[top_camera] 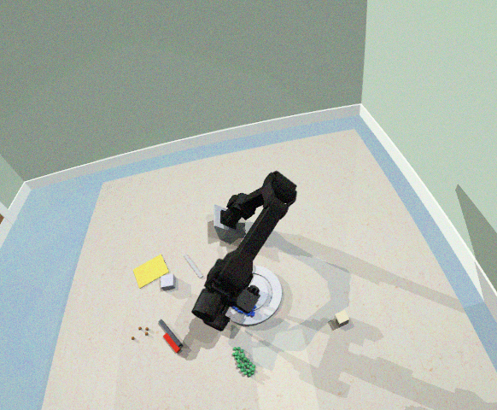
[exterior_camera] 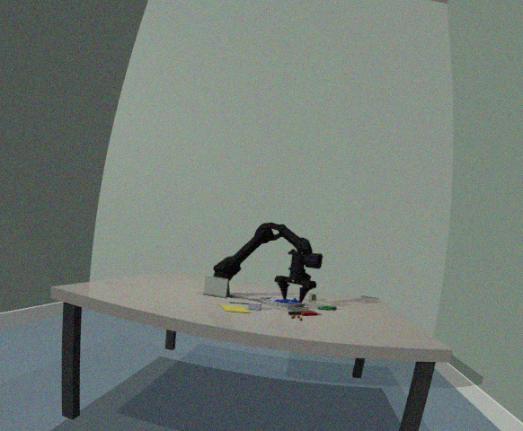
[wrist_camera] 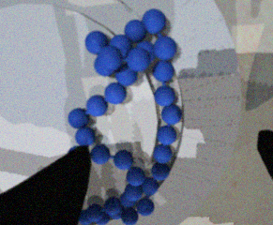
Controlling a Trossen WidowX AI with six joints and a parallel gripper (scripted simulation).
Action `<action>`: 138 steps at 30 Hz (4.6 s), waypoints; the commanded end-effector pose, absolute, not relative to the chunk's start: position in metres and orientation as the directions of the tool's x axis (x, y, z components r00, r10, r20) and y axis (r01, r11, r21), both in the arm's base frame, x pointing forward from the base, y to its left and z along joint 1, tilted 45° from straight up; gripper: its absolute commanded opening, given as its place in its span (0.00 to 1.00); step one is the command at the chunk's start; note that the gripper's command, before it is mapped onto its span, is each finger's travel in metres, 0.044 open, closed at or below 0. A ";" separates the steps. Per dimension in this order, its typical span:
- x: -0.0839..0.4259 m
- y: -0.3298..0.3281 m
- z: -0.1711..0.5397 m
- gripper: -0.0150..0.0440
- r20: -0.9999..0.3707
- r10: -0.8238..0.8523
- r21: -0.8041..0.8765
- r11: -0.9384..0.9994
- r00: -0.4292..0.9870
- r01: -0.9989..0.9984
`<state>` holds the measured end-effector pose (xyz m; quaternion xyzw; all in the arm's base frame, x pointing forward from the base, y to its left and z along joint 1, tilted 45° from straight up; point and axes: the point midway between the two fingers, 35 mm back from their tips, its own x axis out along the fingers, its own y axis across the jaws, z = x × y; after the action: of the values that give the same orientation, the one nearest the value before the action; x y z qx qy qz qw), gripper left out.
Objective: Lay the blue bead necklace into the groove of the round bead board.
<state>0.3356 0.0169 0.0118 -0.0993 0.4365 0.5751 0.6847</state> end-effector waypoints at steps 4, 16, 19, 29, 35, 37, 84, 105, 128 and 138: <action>0.336 0.017 0.012 1.00 -0.713 0.700 0.365 0.320 -0.041 -0.874; 0.336 0.017 0.012 1.00 -0.713 0.700 0.365 0.320 -0.041 -0.874; 0.336 0.017 0.012 1.00 -0.713 0.700 0.365 0.320 -0.041 -0.874; 0.336 0.017 0.012 1.00 -0.713 0.700 0.365 0.320 -0.041 -0.874; 0.336 0.017 0.012 1.00 -0.713 0.700 0.365 0.320 -0.041 -0.874; 0.336 0.017 0.012 1.00 -0.713 0.700 0.365 0.320 -0.041 -0.874; 0.311 0.001 0.036 0.53 -0.715 0.698 0.254 0.310 -0.038 0.916; 0.307 0.022 0.016 0.46 -0.712 0.701 0.244 0.311 -0.048 0.918; 0.308 0.023 0.014 0.25 -0.716 0.696 0.248 0.316 -0.047 0.916; 0.308 0.023 0.014 0.25 -0.716 0.696 0.248 0.316 -0.047 0.916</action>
<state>0.3078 0.0235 0.0142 0.5678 0.7098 -0.1397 0.3927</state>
